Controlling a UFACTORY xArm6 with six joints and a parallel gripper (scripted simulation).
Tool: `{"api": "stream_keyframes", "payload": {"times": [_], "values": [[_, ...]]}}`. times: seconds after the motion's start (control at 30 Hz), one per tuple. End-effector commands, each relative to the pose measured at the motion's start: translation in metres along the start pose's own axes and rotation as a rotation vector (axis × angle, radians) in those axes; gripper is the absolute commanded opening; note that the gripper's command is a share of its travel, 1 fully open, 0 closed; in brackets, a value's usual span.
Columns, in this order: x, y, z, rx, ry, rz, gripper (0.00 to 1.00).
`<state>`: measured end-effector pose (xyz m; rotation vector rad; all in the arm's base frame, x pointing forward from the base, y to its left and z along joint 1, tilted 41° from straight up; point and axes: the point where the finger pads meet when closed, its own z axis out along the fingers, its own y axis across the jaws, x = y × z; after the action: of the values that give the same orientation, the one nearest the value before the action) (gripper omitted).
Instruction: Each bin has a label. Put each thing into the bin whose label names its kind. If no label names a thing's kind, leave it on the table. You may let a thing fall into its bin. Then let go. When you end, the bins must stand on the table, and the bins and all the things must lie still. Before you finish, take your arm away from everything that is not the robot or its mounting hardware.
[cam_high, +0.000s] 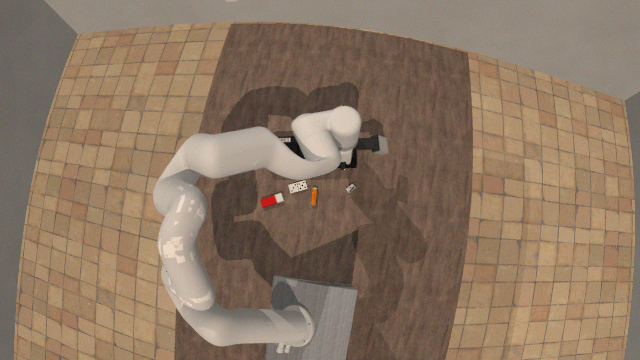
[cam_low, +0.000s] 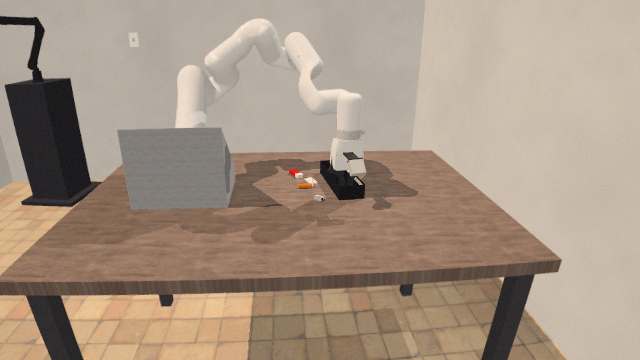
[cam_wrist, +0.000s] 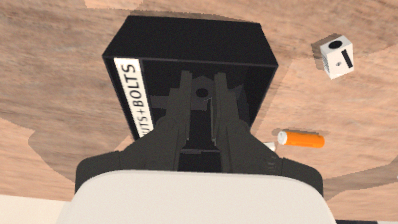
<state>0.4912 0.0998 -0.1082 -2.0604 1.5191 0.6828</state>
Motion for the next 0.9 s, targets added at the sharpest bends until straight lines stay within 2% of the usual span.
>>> {"api": "stream_keyframes", "payload": {"times": [0.0, 0.53, 0.87], "values": [[0.000, -0.001, -0.001, 0.003, 0.002, -0.001, 0.30], [0.000, -0.001, -0.002, 0.003, 0.002, -0.001, 0.30], [0.000, -0.001, -0.012, 0.003, 0.002, -0.001, 0.30]]}}
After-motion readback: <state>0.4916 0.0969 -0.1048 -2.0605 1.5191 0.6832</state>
